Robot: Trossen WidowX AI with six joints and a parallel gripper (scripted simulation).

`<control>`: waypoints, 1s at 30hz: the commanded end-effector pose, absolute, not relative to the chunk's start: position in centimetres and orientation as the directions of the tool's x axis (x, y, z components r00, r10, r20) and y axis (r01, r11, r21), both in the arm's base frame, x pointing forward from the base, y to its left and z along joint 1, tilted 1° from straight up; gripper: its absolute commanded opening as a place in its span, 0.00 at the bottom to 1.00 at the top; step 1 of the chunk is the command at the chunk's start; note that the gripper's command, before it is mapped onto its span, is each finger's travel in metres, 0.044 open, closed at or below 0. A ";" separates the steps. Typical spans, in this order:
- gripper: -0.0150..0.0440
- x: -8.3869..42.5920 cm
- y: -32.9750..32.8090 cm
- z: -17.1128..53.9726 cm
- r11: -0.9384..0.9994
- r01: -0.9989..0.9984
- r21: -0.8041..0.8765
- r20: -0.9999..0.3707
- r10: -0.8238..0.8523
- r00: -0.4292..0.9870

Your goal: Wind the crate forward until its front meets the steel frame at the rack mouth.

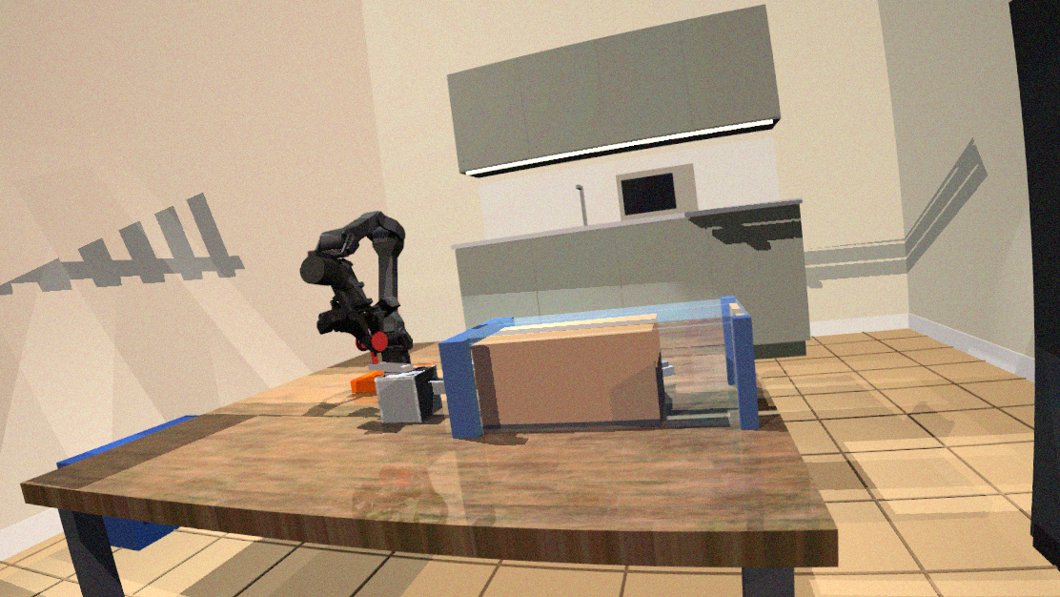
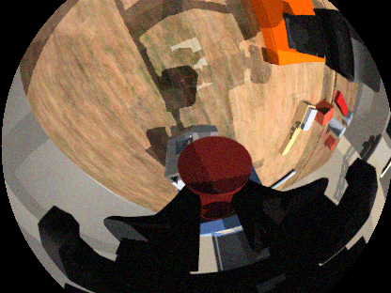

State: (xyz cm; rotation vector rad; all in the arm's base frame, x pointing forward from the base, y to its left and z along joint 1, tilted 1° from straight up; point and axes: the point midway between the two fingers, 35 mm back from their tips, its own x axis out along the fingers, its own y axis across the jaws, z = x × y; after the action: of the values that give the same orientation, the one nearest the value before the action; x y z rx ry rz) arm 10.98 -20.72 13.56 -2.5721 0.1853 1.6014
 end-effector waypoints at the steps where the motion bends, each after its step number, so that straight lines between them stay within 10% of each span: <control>1: 0.25 10.7 -22.1 13.4 -0.987 -0.160 0.003 -0.903 -0.071 0.423; 30: 0.25 10.9 -25.3 13.5 -0.987 -0.160 0.005 -0.903 -0.073 0.423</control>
State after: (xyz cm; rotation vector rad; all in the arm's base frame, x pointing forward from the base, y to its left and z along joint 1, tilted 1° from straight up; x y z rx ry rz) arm 10.70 -23.90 13.57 -2.5586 0.1938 1.6137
